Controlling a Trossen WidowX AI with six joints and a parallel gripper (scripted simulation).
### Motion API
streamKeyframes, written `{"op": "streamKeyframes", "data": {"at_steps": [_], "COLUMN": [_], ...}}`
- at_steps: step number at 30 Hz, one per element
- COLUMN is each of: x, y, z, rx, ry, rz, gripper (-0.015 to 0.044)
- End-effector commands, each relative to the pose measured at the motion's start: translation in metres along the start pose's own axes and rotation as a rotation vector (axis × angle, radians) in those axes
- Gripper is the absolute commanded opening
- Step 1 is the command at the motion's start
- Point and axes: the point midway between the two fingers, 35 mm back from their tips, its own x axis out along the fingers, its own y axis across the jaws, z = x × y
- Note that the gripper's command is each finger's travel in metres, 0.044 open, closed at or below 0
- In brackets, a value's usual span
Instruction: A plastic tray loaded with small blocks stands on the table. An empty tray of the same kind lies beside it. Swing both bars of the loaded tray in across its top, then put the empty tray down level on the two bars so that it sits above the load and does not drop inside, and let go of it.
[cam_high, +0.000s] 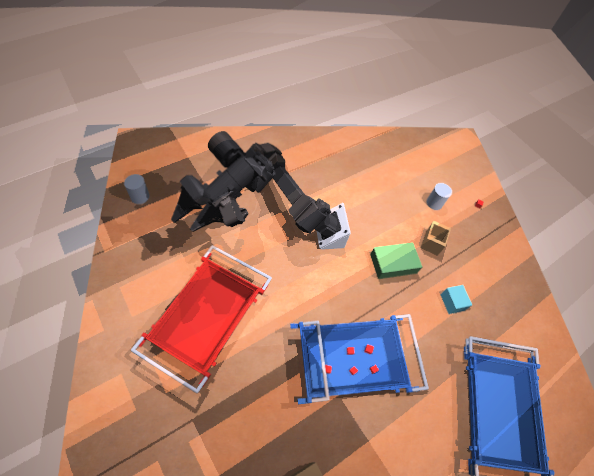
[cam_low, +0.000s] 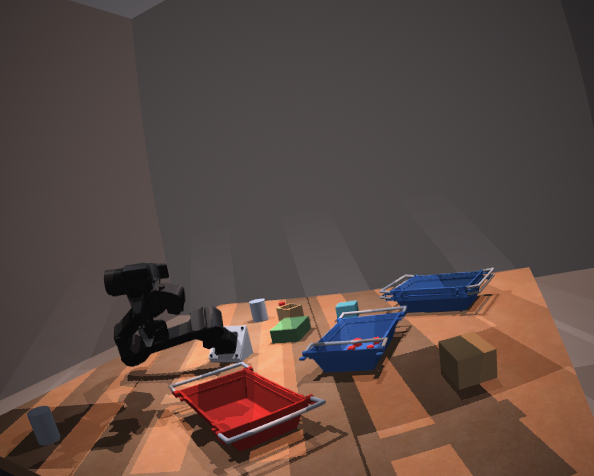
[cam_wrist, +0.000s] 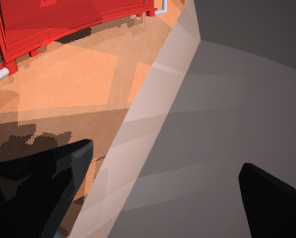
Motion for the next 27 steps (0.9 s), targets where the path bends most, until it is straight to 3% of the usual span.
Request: {"op": "streamKeyframes", "data": {"at_steps": [1,12,27], "x": [0.0,0.0,0.0], "y": [0.0,0.0,0.0], "z": [0.0,0.0,0.0], "rx": [0.0,0.0,0.0], "ry": [0.0,0.0,0.0], "rz": [0.0,0.0,0.0], "gripper": [0.0374,0.0085,0.0081]}}
